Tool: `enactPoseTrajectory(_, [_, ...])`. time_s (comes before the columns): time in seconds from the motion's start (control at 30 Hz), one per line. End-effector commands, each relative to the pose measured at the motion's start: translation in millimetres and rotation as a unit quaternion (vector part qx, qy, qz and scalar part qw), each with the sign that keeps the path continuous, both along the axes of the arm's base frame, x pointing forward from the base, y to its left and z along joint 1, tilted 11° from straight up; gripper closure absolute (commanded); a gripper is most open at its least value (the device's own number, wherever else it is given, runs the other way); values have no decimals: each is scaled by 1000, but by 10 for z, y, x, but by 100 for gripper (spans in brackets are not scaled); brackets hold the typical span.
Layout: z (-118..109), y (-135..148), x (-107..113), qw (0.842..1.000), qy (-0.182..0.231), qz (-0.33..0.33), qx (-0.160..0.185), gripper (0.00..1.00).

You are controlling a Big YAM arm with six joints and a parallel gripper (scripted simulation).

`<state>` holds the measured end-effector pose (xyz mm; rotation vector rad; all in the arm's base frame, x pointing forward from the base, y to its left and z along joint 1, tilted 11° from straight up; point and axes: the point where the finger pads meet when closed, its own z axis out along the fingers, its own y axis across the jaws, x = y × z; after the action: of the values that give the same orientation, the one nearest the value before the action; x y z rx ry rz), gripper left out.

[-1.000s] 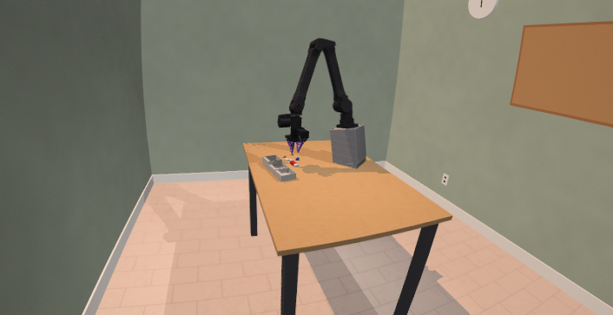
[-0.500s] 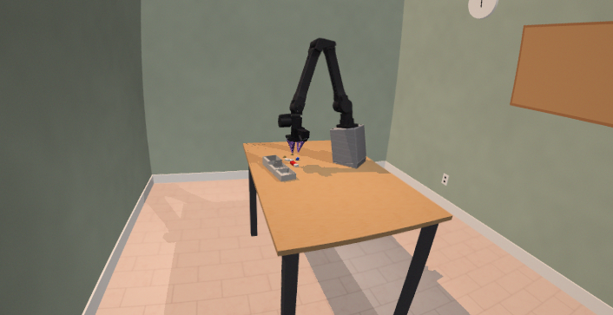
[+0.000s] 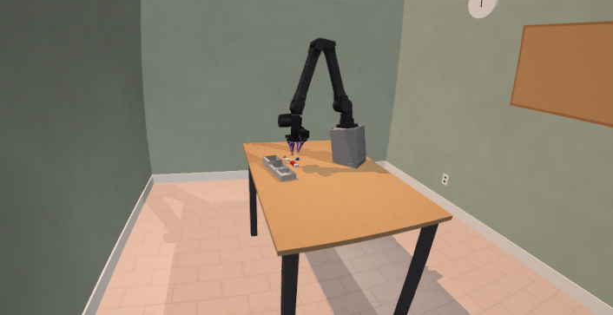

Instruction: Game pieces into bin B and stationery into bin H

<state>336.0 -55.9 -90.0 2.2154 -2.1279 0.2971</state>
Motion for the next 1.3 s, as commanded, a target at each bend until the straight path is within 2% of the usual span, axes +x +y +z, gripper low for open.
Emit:
enactPoseTrajectory(0.0, [-17,-48,104,1000,-9,0,2,63])
enactPoseTrajectory(0.47, [-583,-131,131,1000,-9,0,2,63])
enactPoseTrajectory(0.77, [-603,-111,136,1000,1,2,3,63])
enactPoseTrajectory(0.83, [-624,-143,181,1000,-9,0,1,63])
enactPoseTrajectory(1.0, [-718,-138,34,1000,1,0,3,63])
enactPoseTrajectory(1.27, [-760,-133,-12,1000,2,0,3,63])
